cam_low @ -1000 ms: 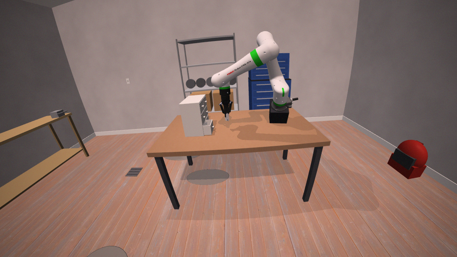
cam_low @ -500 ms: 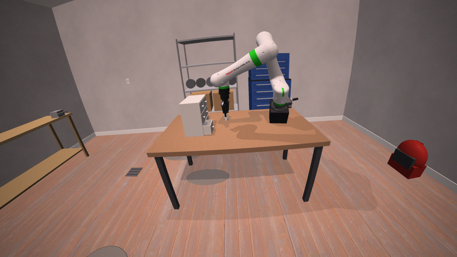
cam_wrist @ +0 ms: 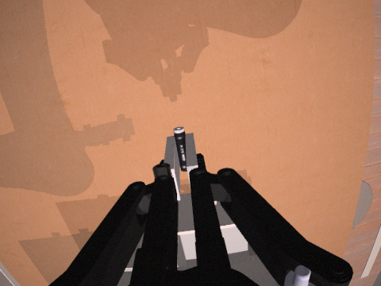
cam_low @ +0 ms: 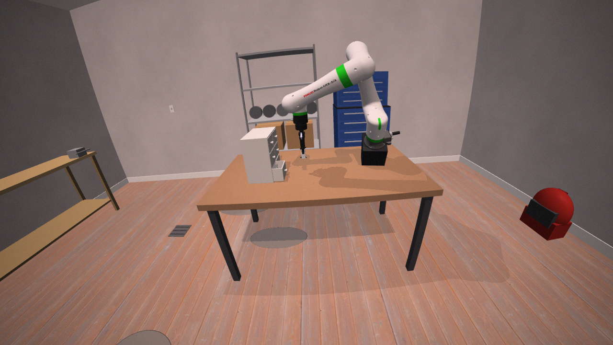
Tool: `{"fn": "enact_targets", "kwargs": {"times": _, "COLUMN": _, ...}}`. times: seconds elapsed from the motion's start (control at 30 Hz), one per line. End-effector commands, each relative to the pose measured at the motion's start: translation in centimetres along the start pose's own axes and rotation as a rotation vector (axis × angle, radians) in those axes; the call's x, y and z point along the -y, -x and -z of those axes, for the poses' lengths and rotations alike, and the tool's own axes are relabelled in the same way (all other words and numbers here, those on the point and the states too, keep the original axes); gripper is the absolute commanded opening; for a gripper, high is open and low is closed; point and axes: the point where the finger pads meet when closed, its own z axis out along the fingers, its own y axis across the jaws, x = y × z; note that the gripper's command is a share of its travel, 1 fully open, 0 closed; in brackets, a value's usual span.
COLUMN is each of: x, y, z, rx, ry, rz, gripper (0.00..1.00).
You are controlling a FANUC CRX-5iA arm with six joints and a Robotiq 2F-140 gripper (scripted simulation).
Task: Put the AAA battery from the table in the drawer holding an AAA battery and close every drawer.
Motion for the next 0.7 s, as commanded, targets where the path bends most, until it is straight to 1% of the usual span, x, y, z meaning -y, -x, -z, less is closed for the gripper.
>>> {"fn": "enact_targets", "kwargs": {"times": 0.0, "x": 0.02, "y": 0.02, "z": 0.07, "rx": 0.002, "ry": 0.000, "rz": 0.000, "gripper": 0.03}}
{"fn": "enact_targets", "kwargs": {"times": 0.17, "x": 0.02, "y": 0.00, "z": 0.06, "rx": 0.011, "ry": 0.000, "rz": 0.001, "gripper": 0.03}}
{"fn": "enact_targets", "kwargs": {"times": 0.3, "x": 0.02, "y": -0.05, "z": 0.02, "rx": 0.034, "ry": 0.000, "rz": 0.001, "gripper": 0.03}}
{"fn": "enact_targets", "kwargs": {"times": 0.53, "x": 0.01, "y": -0.24, "z": -0.11, "rx": 0.120, "ry": 0.000, "rz": 0.001, "gripper": 0.03}}
{"fn": "enact_targets", "kwargs": {"times": 0.6, "x": 0.01, "y": -0.24, "z": -0.11, "rx": 0.120, "ry": 0.000, "rz": 0.001, "gripper": 0.03}}
{"fn": "enact_targets", "kwargs": {"times": 0.67, "x": 0.02, "y": -0.32, "z": -0.17, "rx": 0.157, "ry": 0.000, "rz": 0.001, "gripper": 0.03}}
